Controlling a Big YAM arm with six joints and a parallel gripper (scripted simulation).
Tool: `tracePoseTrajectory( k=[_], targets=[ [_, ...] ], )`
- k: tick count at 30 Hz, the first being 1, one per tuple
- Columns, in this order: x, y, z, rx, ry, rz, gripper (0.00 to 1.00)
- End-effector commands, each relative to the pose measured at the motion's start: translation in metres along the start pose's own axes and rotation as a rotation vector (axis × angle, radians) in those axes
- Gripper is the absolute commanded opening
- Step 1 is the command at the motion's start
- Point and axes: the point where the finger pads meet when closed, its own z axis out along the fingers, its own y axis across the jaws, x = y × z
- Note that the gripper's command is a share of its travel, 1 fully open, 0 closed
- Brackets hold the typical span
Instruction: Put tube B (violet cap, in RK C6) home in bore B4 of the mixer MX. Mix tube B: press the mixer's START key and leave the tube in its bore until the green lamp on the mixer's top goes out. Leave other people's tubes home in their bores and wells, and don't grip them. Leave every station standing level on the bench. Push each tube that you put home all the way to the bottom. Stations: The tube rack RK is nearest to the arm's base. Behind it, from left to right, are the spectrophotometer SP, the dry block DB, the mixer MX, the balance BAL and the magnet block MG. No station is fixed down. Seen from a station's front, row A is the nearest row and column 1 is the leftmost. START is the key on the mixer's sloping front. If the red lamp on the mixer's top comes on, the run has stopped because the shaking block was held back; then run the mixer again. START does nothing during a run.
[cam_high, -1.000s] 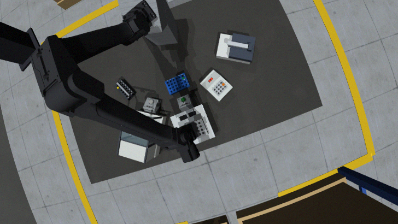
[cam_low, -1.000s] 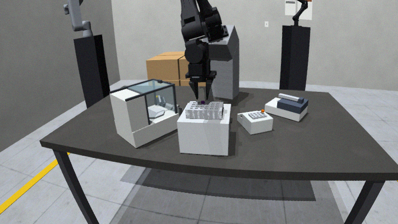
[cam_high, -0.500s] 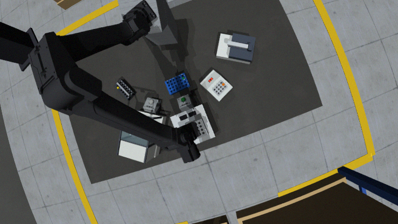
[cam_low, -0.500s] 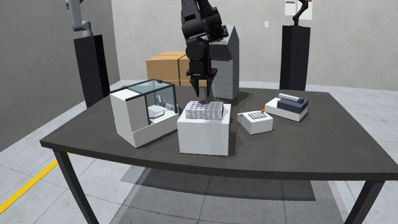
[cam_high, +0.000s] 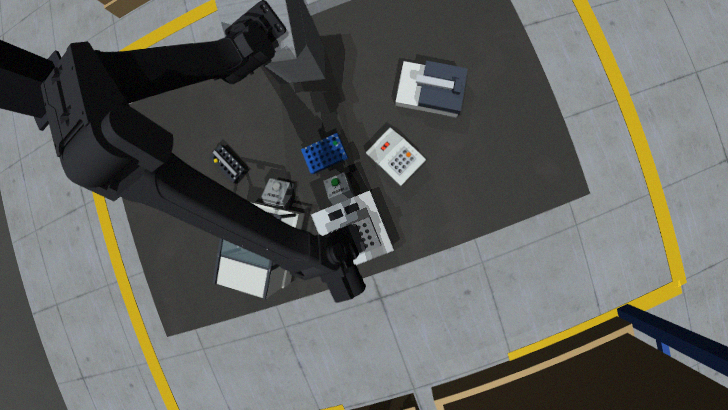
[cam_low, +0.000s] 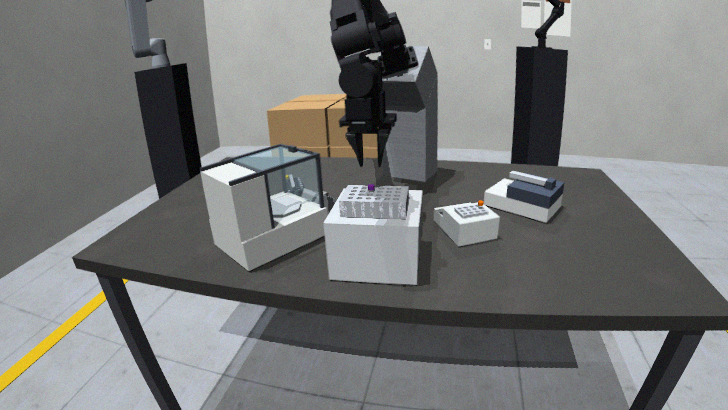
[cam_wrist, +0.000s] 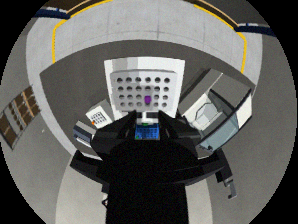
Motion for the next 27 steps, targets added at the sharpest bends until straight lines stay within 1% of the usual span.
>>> tracePoseTrajectory(
  k=[1,3,4,9,10,12,13,14,15,17,19,22,25,27],
  targets=[
    [-0.022,0.001,-0.024,-0.005,-0.054,0.019,0.36],
    [-0.022,-0.002,-0.024,-0.002,-0.053,0.024,0.36],
    [-0.016,-0.002,-0.014,0.001,-0.036,0.013,0.36],
    [-0.016,-0.002,-0.014,0.001,-0.036,0.013,0.36],
    [-0.004,-0.004,-0.013,0.004,-0.045,-0.026,0.00],
    [0.009,-0.008,-0.005,0.009,-0.042,-0.085,0.00],
    [0.009,-0.008,-0.005,0.009,-0.041,-0.119,0.00],
    [0.013,-0.006,0.001,0.008,-0.025,-0.156,0.00],
    [0.017,-0.007,0.000,0.010,-0.037,-0.186,0.00],
    [0.030,-0.006,0.005,0.012,-0.039,-0.252,0.00],
    [0.030,-0.006,0.005,0.012,-0.039,-0.252,0.00],
    [0.028,-0.004,0.004,0.011,-0.043,-0.355,0.00],
    [0.052,-0.004,0.015,0.016,-0.037,-0.453,0.00],
    [0.054,-0.003,0.018,0.014,-0.028,-0.522,0.00]
  ],
)
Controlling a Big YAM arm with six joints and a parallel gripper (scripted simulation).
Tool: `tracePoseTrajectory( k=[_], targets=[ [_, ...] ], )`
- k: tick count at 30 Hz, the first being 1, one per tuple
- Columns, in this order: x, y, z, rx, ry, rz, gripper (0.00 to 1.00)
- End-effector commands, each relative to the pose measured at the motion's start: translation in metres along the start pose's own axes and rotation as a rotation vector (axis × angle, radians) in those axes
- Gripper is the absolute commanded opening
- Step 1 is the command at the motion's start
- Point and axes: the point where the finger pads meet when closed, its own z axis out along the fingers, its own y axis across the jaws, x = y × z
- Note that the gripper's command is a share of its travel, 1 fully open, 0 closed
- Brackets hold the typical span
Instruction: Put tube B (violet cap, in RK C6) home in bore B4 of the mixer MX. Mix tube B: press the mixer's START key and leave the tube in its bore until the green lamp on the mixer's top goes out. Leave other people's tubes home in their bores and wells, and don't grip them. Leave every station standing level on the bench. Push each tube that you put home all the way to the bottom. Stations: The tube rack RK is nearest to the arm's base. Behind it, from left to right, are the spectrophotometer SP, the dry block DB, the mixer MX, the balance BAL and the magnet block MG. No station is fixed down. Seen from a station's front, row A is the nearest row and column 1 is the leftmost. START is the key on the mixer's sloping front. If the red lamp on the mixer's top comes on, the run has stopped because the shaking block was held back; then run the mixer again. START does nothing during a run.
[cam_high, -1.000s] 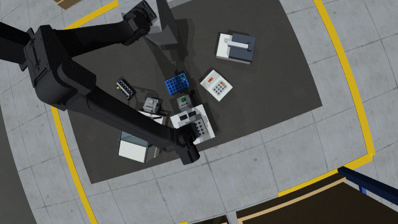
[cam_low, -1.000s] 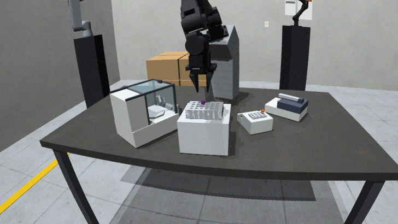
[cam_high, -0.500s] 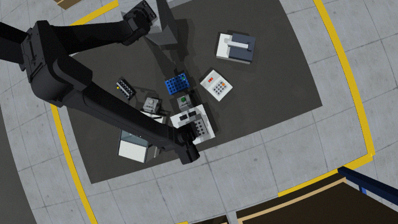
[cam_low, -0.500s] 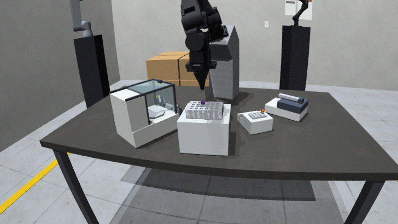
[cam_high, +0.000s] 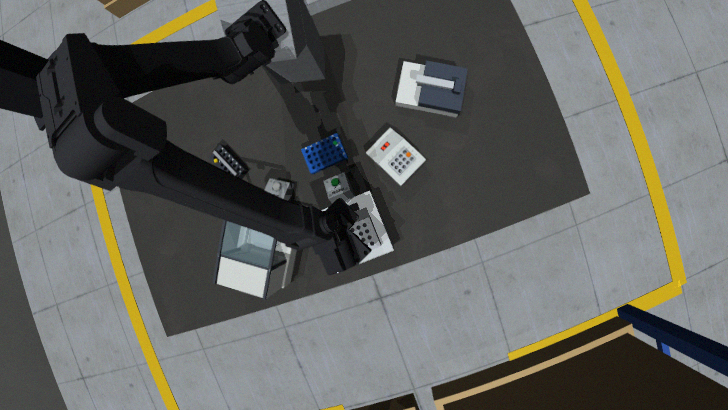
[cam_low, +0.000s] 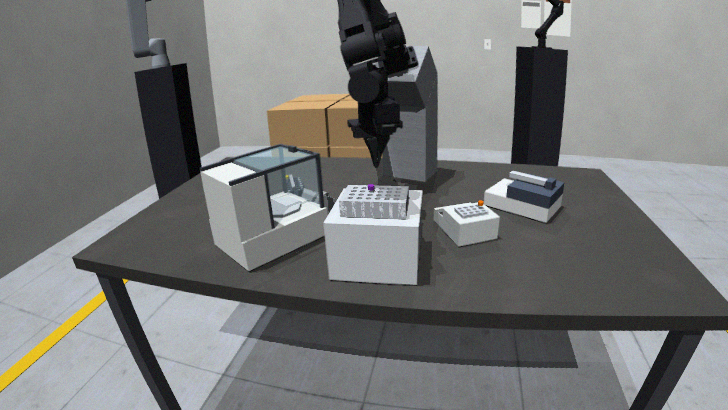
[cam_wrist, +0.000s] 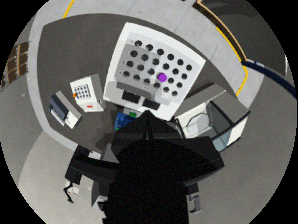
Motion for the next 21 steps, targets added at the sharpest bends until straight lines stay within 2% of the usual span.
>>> tracePoseTrajectory(
  k=[1,2,5,7,9,12,15,17,19,21],
  targets=[
    [0.005,-0.004,0.001,0.007,-0.017,-0.176,0.00],
    [0.006,-0.004,0.001,0.007,-0.017,-0.191,0.00],
    [0.028,0.009,0.015,0.000,-0.004,-0.295,0.00],
    [0.028,0.009,0.015,0.000,-0.003,-0.362,0.00],
    [0.028,0.009,0.015,0.000,-0.003,-0.362,0.00],
    [0.050,0.020,0.027,-0.006,0.004,-0.464,0.00],
    [0.050,0.020,0.027,-0.006,0.003,-0.564,0.00],
    [0.045,0.019,0.021,0.004,-0.014,-0.609,0.00],
    [0.064,0.027,0.033,-0.006,0.003,-0.676,0.00],
    [0.070,0.030,0.036,-0.007,0.003,-0.743,0.00]
  ],
)
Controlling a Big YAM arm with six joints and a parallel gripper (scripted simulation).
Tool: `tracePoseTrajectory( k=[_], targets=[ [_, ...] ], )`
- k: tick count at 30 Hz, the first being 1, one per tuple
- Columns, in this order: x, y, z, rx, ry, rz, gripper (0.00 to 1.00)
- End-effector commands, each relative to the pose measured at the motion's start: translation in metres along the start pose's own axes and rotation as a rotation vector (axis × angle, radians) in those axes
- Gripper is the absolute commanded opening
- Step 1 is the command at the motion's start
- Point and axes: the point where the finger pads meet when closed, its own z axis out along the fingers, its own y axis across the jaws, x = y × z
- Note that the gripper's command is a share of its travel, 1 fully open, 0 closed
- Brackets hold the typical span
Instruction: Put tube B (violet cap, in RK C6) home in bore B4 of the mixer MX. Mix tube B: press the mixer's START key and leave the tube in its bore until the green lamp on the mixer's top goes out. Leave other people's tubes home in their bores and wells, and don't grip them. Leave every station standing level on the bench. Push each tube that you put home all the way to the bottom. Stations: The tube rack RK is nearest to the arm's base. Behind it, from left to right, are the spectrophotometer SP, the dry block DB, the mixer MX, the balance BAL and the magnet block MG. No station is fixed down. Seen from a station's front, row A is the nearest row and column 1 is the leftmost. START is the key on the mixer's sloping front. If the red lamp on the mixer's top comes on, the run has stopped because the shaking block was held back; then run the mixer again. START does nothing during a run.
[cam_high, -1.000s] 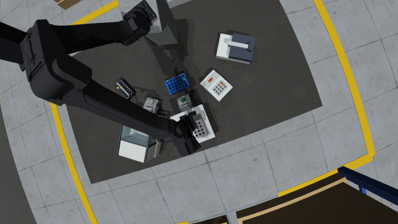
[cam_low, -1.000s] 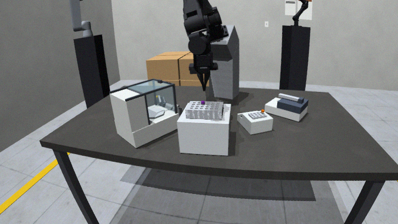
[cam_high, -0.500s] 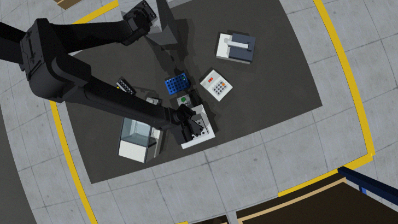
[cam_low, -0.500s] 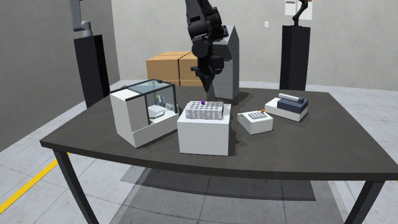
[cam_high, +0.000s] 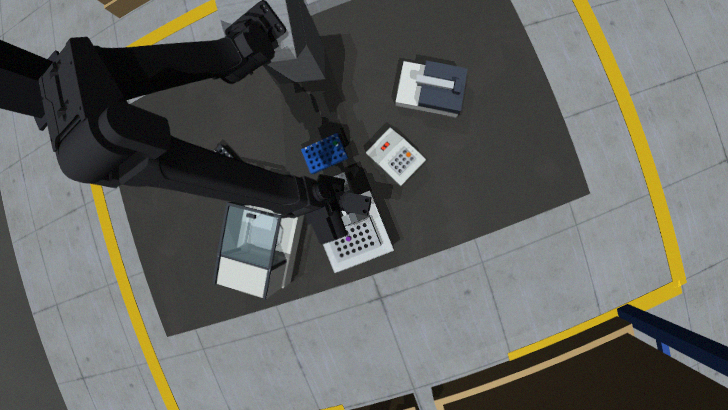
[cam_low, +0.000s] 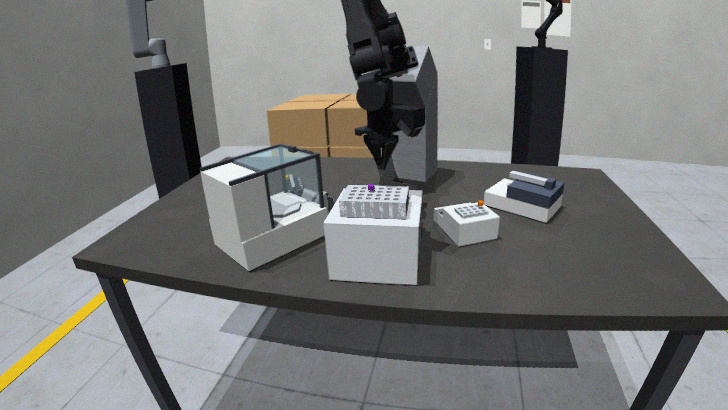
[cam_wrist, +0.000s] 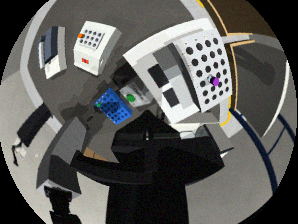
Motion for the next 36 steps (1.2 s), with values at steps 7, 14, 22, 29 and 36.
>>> tracePoseTrajectory(
  k=[7,14,22,29,36],
  targets=[
    [0.018,0.024,0.016,-0.007,0.003,-0.286,0.00],
    [0.033,0.049,0.028,-0.008,0.002,-0.513,0.00],
    [0.024,0.033,0.019,0.036,-0.011,-0.587,0.00],
    [0.026,0.043,0.022,0.007,-0.007,-0.591,0.00],
    [0.023,0.047,0.009,0.007,-0.013,-0.612,0.00]
  ],
)
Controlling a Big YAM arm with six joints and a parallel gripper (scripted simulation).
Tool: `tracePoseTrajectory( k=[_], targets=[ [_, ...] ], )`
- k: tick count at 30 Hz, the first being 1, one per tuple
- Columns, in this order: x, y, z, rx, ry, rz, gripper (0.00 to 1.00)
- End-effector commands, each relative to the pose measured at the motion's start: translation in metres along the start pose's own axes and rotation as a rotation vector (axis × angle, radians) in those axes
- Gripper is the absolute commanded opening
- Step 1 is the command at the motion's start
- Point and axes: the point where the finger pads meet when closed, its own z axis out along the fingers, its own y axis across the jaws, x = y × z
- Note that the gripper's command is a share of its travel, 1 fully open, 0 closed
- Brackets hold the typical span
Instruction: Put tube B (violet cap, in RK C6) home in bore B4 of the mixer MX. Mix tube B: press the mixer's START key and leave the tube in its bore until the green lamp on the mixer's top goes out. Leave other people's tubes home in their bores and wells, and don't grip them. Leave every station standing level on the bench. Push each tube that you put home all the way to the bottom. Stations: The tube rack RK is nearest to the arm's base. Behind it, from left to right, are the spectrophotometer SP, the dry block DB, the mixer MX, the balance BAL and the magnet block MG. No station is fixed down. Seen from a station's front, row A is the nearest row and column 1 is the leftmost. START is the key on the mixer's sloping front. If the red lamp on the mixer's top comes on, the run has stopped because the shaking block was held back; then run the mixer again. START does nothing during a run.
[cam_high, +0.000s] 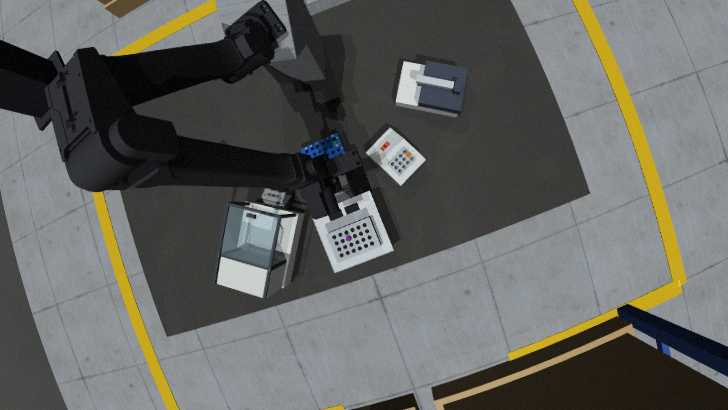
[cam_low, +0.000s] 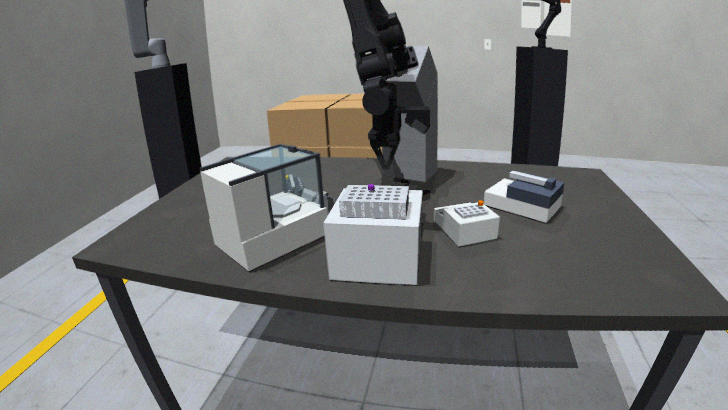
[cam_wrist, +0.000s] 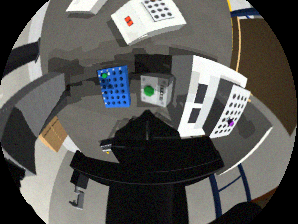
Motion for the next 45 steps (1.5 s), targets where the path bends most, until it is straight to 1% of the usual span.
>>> tracePoseTrajectory(
  k=[1,3,4,42,43,45],
  targets=[
    [-0.003,-0.004,-0.009,0.017,-0.007,-0.022,0.00],
    [-0.003,-0.004,-0.009,0.017,-0.007,-0.022,0.00],
    [0.000,-0.006,-0.004,0.017,-0.001,-0.003,0.00],
    [0.000,-0.006,-0.004,0.017,-0.001,-0.003,0.00],
    [-0.001,-0.001,0.001,0.008,-0.001,-0.016,0.00],
    [0.003,-0.004,0.005,0.011,0.005,-0.006,0.00]
  ],
)
